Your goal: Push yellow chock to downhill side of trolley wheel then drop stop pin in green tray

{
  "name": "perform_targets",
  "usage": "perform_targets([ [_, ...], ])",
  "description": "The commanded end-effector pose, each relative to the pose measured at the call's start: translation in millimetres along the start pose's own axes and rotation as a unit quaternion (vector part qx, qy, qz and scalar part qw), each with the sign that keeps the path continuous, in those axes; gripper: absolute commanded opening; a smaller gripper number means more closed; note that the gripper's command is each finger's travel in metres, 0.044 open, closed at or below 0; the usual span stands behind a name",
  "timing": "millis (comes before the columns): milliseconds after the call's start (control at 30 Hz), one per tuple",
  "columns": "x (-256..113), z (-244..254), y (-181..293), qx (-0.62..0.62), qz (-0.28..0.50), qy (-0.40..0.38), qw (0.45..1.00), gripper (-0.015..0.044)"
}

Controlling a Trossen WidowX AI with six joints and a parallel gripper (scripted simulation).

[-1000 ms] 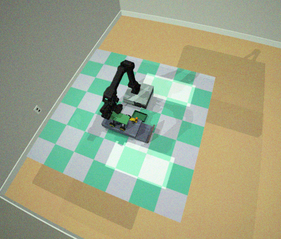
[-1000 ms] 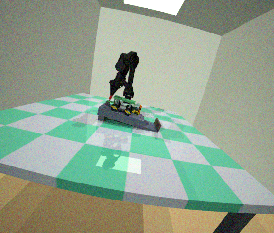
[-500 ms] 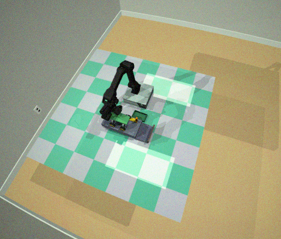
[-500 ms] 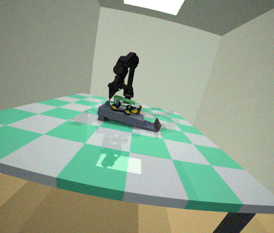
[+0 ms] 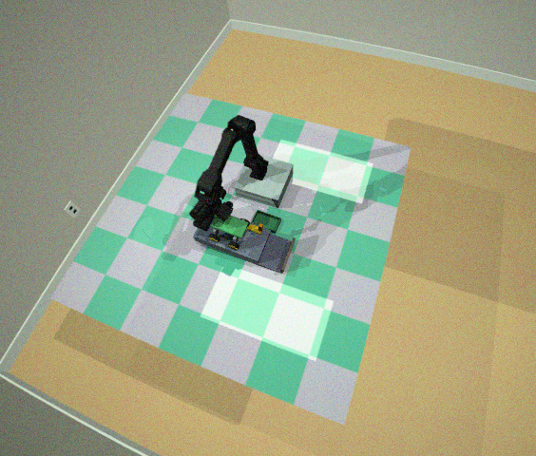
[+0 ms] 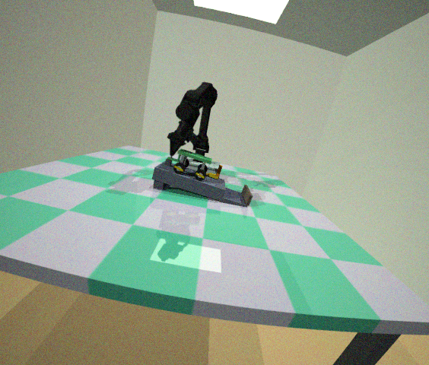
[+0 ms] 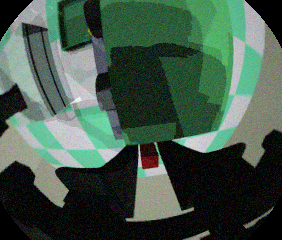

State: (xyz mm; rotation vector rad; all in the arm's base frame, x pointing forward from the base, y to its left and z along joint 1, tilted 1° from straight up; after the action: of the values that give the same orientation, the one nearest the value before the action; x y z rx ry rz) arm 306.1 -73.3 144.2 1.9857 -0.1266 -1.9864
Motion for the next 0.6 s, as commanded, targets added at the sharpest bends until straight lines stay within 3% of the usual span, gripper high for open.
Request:
perform_targets([
  [0, -0.4, -0.1, 0.0, 0.0, 0.0, 0.0, 1.0, 0.0045],
  [233, -0.6, -0.1, 0.0, 0.0, 0.0, 0.0, 1.0, 0.0],
  [567, -7.3, 1.3, 0.8, -0.003, 0.001, -0.002, 1.0, 0.0],
])
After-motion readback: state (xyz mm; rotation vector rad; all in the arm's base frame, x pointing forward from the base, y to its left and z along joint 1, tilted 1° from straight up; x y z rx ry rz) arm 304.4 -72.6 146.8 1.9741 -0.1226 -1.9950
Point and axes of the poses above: the point midway between the two fingers, 35 mm back from their tips, its own x axis out along the fingers, its own z axis across the jaws, y = z × x, the point moved 5 cm from there along -x, back along the fingers, and after that the axes turned 10 degrees about -x, right-handed, at the moved point
